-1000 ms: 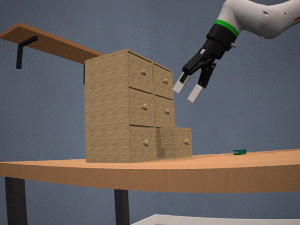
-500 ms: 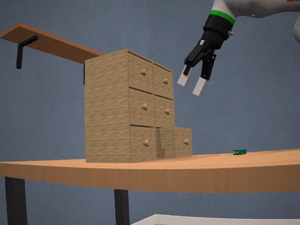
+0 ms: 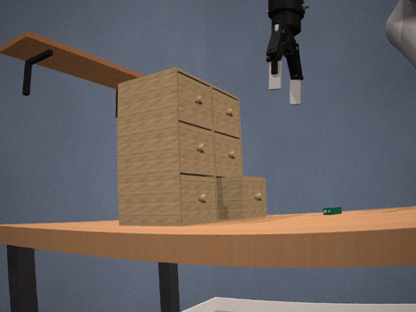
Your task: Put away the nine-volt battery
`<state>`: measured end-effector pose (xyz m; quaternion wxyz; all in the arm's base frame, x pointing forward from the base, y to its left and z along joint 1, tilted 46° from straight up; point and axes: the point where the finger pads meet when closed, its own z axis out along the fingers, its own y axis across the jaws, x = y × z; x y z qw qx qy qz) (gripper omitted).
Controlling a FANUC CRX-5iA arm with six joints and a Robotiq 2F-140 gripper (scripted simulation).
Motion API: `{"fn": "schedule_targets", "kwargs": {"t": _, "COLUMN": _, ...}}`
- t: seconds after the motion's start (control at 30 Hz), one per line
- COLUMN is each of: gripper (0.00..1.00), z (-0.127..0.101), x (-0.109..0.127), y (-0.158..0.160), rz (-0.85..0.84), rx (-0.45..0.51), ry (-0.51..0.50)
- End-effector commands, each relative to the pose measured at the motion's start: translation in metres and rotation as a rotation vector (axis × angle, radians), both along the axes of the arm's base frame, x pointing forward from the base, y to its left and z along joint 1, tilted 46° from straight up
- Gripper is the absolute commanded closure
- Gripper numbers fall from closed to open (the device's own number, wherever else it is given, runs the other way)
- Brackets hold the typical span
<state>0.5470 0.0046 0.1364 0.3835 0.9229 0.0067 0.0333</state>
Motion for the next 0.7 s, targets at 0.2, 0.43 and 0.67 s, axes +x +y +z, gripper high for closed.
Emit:
{"fn": "schedule_targets", "kwargs": {"t": 0.2, "gripper": 0.0, "z": 0.0108, "x": -0.0164, "y": 0.0151, "rz": -0.081, "rx": -0.011, "ry": 0.072}}
{"fn": "schedule_targets", "kwargs": {"t": 0.43, "gripper": 0.0, "z": 0.0109, "x": -0.0165, "y": 0.0151, "rz": -0.081, "rx": -0.011, "ry": 0.072}}
{"fn": "schedule_targets", "kwargs": {"t": 0.67, "gripper": 0.0, "z": 0.0107, "x": -0.0166, "y": 0.0144, "rz": -0.078, "rx": -0.011, "ry": 0.075}}
